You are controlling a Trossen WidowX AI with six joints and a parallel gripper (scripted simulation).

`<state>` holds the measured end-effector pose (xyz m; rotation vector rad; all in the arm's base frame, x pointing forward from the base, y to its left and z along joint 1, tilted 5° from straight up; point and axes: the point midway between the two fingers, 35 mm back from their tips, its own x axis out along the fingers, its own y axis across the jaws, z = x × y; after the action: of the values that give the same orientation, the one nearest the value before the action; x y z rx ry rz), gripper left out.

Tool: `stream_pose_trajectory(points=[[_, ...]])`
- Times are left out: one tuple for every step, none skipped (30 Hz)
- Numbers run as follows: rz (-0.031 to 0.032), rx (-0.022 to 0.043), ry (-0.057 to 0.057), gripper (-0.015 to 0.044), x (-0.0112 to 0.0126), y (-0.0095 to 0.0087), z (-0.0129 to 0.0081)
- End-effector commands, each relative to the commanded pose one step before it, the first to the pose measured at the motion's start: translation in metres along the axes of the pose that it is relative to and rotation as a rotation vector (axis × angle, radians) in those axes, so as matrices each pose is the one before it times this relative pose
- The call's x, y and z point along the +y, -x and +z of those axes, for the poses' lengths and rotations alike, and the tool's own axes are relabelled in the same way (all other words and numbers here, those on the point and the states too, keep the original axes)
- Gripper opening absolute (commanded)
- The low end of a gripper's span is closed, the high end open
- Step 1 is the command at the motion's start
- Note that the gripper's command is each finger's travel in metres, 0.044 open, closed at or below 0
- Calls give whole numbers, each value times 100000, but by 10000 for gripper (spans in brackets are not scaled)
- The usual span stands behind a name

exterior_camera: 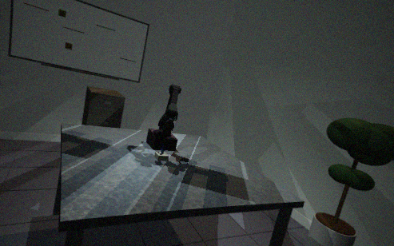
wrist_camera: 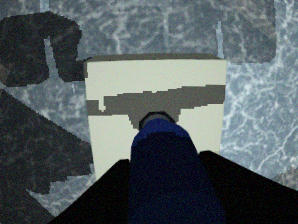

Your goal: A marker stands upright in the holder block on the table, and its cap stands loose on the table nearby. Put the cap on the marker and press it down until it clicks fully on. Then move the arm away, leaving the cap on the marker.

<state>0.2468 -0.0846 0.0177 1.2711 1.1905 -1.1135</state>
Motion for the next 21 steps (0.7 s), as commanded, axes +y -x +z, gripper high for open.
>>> stream_pose_trajectory(points=[[25,-10,3,79,6,10,2],[0,0,0,105,0,0,0],[0,0,0,131,0,0,0],[0,0,0,157,0,0,0],[0,0,0,184,0,0,0],[0,0,0,210,0,0,0],[0,0,0,236,0,0,0],[0,0,0,263,0,0,0],[0,0,0,289,0,0,0],[0,0,0,315,0,0,0],[0,0,0,341,0,0,0],[0,0,0,367,0,0,0],[0,0,0,394,0,0,0],[0,0,0,420,0,0,0],[0,0,0,440,0,0,0],[0,0,0,440,0,0,0],[4,-4,0,440,45,297,20],[10,-10,0,440,112,900,52],[11,-14,0,440,112,1530,53],[2,-13,-1,440,7,1922,7],[-8,-6,-1,440,-103,1591,-44]])
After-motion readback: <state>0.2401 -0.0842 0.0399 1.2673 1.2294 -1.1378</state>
